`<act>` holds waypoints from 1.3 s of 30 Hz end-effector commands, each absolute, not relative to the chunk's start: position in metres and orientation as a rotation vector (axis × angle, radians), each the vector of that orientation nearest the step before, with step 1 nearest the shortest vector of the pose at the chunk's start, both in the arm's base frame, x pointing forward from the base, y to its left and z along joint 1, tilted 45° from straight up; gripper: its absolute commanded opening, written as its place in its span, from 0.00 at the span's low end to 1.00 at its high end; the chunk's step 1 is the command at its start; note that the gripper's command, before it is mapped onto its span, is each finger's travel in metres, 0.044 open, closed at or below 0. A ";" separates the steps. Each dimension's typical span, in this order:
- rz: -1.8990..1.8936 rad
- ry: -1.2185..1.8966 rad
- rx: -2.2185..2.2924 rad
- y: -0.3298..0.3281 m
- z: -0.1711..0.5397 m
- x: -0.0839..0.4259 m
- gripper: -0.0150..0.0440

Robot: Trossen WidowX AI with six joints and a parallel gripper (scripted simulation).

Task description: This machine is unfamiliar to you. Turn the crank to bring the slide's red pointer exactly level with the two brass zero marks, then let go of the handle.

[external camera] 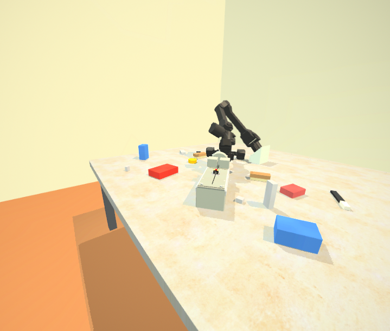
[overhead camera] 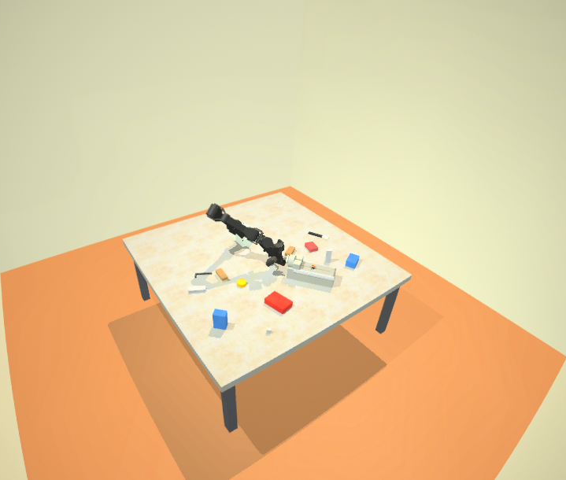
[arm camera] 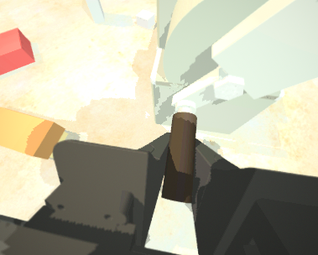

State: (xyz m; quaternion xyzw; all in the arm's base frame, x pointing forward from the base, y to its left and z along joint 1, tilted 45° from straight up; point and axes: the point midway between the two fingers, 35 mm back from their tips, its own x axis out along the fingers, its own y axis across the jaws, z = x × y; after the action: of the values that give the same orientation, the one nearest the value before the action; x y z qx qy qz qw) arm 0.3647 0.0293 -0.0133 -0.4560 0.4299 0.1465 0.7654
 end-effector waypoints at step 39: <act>0.305 0.937 -0.988 0.019 -0.011 0.372 0.25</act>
State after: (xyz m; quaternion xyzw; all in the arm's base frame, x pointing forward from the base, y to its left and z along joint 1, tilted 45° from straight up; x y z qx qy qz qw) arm 0.3697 0.0223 -0.0119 -0.4550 0.4313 0.1462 0.7652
